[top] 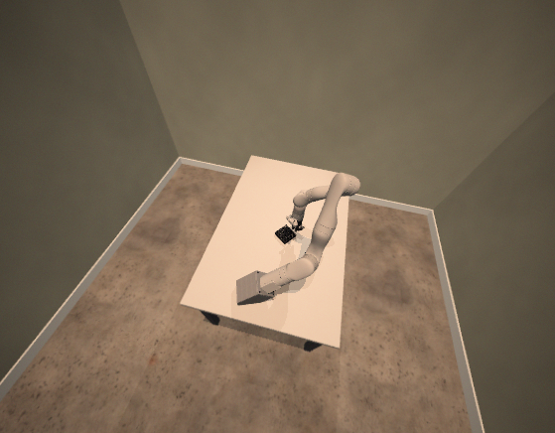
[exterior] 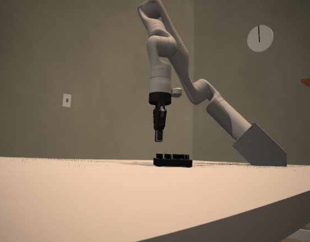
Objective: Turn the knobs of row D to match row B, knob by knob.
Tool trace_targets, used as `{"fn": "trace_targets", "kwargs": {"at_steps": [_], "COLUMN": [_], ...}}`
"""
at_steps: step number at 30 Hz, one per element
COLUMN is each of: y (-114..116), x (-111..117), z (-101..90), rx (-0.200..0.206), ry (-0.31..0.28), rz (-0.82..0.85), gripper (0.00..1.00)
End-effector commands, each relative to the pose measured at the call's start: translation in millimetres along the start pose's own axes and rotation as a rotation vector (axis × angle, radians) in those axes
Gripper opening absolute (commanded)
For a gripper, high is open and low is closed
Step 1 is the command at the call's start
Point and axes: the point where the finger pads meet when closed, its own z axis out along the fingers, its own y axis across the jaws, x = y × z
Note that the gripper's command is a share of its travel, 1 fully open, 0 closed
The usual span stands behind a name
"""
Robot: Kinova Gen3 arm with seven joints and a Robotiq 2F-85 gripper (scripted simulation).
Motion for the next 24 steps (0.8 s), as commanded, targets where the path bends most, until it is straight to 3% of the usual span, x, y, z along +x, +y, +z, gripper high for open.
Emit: {"fn": "trace_targets", "kwargs": {"at_steps": [1, 24], "y": [-1, -1], "x": [0, 0], "z": [4.4, 28.6], "rx": [0.006, 0.006], "ry": [0.001, 0.001], "rz": [0.0, 0.0], "gripper": [0.19, 0.19]}}
